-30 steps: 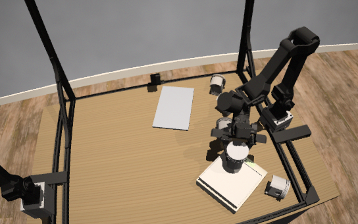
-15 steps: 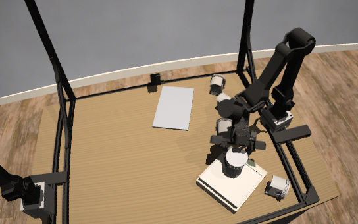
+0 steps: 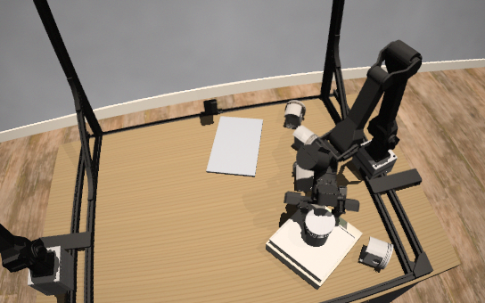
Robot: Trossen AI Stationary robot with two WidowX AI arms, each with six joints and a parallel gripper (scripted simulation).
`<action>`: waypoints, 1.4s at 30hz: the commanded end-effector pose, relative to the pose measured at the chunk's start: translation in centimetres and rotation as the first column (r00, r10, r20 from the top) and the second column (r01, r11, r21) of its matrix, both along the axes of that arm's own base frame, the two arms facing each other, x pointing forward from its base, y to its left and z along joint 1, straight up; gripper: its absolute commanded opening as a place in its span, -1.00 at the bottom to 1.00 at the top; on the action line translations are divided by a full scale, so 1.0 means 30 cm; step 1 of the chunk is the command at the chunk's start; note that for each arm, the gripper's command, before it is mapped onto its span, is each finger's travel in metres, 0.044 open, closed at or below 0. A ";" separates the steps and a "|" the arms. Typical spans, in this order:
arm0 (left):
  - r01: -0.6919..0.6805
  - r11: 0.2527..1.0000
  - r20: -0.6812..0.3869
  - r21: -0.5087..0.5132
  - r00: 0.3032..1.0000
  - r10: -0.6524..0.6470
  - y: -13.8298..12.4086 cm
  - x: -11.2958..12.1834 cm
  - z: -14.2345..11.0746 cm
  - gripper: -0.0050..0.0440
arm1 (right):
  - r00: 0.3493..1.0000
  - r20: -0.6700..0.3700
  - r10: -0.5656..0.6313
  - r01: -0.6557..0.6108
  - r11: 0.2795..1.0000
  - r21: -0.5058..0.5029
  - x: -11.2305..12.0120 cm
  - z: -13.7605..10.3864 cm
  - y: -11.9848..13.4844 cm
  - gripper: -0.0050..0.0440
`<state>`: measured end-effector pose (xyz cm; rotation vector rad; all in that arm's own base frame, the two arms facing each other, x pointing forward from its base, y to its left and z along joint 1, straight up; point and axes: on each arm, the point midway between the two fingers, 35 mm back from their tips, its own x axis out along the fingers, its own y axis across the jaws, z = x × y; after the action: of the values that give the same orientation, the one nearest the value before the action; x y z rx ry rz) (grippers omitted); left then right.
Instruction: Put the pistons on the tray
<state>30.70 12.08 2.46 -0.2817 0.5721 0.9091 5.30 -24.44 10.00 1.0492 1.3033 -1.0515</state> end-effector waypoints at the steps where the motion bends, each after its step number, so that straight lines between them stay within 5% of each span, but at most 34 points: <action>1: -0.003 1.000 0.016 0.004 1.000 0.003 0.017 0.023 0.004 -0.15 | 1.000 0.001 0.001 -0.001 1.000 0.001 0.001 0.000 0.000 1.00; 3: -0.003 1.000 0.016 0.004 1.000 0.003 0.024 0.028 -0.002 -0.15 | 1.000 0.001 0.001 -0.001 1.000 0.001 0.001 0.000 0.000 1.00; 4: -0.003 1.000 0.016 0.004 1.000 0.003 0.035 0.036 -0.012 0.75 | 1.000 0.001 0.001 -0.001 1.000 0.001 0.001 0.000 0.000 1.00; 42: -0.003 1.000 0.016 0.004 1.000 0.003 -0.024 -0.006 0.039 0.75 | 1.000 0.001 0.001 -0.001 1.000 0.001 0.001 0.000 0.000 1.00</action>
<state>30.87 11.74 3.33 -0.2881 0.5573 0.9108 5.30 -24.44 10.00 1.0492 1.3034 -1.0515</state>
